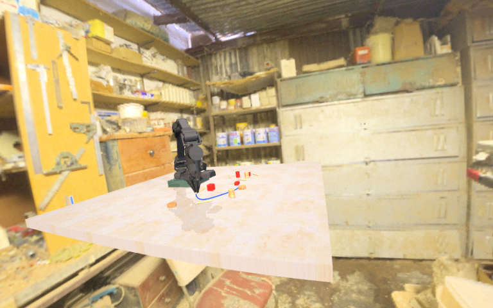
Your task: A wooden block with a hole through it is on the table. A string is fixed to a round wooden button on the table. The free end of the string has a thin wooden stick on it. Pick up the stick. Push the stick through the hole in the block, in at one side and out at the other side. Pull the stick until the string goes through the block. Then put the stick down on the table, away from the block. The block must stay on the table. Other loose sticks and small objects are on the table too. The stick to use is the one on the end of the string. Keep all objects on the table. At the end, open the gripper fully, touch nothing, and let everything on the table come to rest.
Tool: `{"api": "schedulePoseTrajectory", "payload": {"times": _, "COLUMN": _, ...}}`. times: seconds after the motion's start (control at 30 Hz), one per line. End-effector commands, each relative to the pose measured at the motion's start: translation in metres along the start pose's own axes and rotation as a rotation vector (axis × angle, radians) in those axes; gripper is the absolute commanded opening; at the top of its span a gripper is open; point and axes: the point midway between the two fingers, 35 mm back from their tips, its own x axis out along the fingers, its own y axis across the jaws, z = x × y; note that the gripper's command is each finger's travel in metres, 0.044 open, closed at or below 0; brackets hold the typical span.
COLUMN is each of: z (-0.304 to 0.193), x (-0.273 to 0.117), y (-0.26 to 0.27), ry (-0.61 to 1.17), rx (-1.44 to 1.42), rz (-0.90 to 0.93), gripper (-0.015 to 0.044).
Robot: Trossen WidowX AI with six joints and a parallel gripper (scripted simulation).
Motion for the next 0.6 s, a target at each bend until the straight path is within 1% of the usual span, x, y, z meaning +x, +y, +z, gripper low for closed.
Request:
{"api": "schedulePoseTrajectory", "payload": {"times": 0.0, "z": 0.0, "x": -0.001, "y": 0.003, "ry": 0.012, "rx": -0.003, "rz": -0.006, "gripper": 0.0}}
{"api": "schedulePoseTrajectory", "payload": {"times": 0.57, "z": 0.008, "x": 0.013, "y": 0.017, "ry": 0.011, "rx": -0.003, "rz": -0.004, "gripper": 0.0}}
